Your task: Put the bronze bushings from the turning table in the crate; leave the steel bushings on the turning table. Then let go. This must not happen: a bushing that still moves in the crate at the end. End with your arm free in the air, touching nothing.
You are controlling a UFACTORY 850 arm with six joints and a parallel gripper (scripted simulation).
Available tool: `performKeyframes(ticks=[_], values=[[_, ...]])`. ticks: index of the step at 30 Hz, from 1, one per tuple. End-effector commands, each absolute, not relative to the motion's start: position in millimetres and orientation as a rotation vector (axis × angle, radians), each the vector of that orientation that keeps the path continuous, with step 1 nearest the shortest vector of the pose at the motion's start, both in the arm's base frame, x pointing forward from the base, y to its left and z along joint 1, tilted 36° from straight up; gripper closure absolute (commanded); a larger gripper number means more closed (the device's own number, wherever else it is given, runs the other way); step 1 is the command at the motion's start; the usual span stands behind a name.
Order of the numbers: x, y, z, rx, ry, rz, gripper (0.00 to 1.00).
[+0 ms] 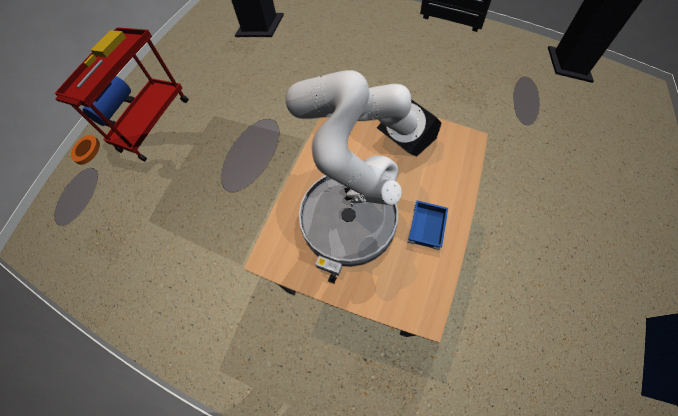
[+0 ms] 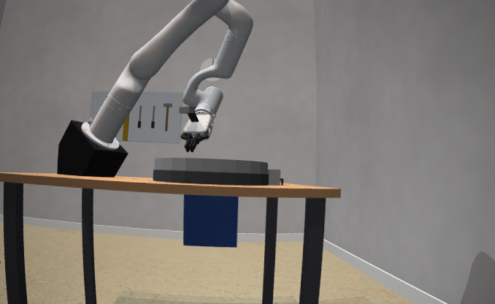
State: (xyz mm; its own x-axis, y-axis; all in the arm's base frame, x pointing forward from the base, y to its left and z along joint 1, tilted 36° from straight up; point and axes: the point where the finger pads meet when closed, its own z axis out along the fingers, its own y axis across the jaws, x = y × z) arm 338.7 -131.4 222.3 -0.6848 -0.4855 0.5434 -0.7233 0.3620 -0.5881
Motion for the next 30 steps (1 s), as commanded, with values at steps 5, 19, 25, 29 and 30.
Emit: performKeyframes(ticks=[5,19,25,29,30], values=[[337.5,-132.8,222.2,1.072,-2.347,1.230,0.90],[337.5,-133.0,222.0,1.072,-2.347,1.230,0.90],[348.5,-139.4,204.7,1.071,-2.347,1.230,0.90],[349.4,-139.9,203.3,1.071,-2.347,1.230,0.90],[349.4,-139.9,203.3,1.071,-2.347,1.230,0.90]])
